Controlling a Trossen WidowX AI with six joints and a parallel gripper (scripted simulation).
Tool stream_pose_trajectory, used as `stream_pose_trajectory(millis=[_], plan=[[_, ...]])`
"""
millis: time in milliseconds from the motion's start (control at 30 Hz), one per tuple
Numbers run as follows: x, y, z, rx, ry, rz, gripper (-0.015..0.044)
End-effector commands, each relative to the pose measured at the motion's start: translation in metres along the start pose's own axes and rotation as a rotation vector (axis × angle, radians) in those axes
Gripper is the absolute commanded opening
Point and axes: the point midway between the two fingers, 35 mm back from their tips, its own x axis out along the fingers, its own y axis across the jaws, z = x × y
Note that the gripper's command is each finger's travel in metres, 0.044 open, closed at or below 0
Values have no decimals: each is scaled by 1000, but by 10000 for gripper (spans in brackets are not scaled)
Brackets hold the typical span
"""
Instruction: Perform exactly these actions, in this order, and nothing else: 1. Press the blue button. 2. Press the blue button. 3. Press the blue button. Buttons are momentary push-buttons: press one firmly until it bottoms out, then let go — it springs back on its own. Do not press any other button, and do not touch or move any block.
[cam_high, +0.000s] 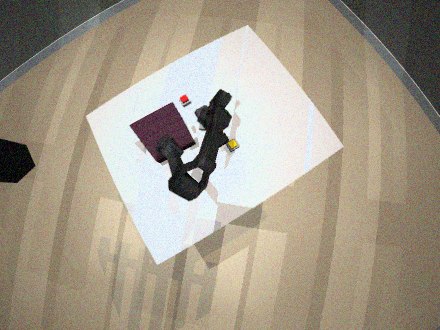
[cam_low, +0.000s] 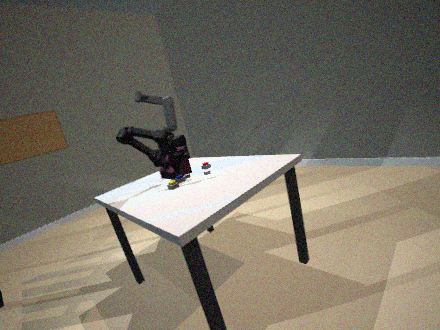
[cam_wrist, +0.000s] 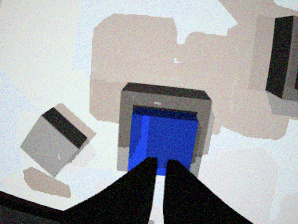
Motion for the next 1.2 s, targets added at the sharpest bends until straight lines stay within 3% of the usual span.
stream_pose_trajectory(millis=[0,500,1167], plan=[[6,0,0,-2,1,1,20],[29,0,-1,-2,1,-1,20],[29,0,-1,-2,1,-1,20]])
